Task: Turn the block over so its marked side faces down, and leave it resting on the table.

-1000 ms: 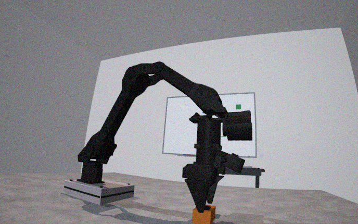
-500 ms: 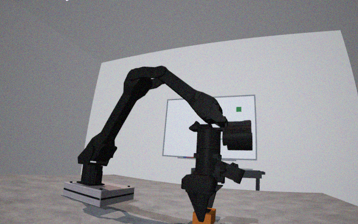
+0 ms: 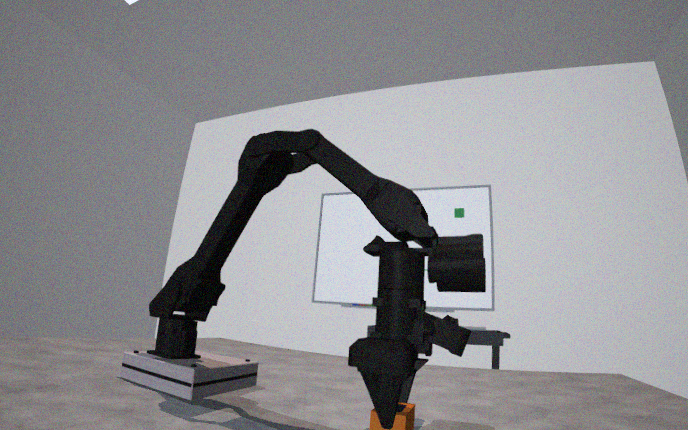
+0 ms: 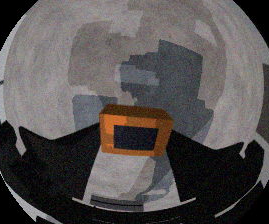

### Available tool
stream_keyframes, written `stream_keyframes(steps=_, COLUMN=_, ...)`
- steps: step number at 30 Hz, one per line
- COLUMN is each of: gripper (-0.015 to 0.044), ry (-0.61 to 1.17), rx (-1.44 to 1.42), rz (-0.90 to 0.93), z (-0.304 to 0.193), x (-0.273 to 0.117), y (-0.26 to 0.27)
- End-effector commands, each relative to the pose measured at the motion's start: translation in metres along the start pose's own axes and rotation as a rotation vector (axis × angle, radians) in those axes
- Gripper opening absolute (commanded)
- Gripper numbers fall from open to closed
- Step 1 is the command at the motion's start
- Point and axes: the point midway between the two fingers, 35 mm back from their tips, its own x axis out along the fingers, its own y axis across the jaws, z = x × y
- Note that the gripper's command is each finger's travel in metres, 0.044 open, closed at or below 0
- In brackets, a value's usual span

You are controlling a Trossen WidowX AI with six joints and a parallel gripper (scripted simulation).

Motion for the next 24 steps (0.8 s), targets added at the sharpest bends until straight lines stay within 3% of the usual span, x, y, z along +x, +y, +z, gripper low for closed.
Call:
stream_keyframes(steps=1, gripper=0.0169, ry=0.002, rx=0.000, rz=-0.002, z=-0.001, x=0.001, y=0.000)
stream_keyframes(steps=5, gripper=0.0142, ry=0.002, rx=0.000, rz=-0.002, z=-0.001, x=0.001, y=0.000)
stream_keyframes(steps=11, gripper=0.0000, ry=0.002, rx=0.000, rz=-0.002, z=0.000, x=-0.028, y=0.000)
stream_keyframes(steps=24, gripper=0.0000, ry=-0.110, rx=0.000, rz=-0.002, z=0.002, x=-0.024, y=0.000)
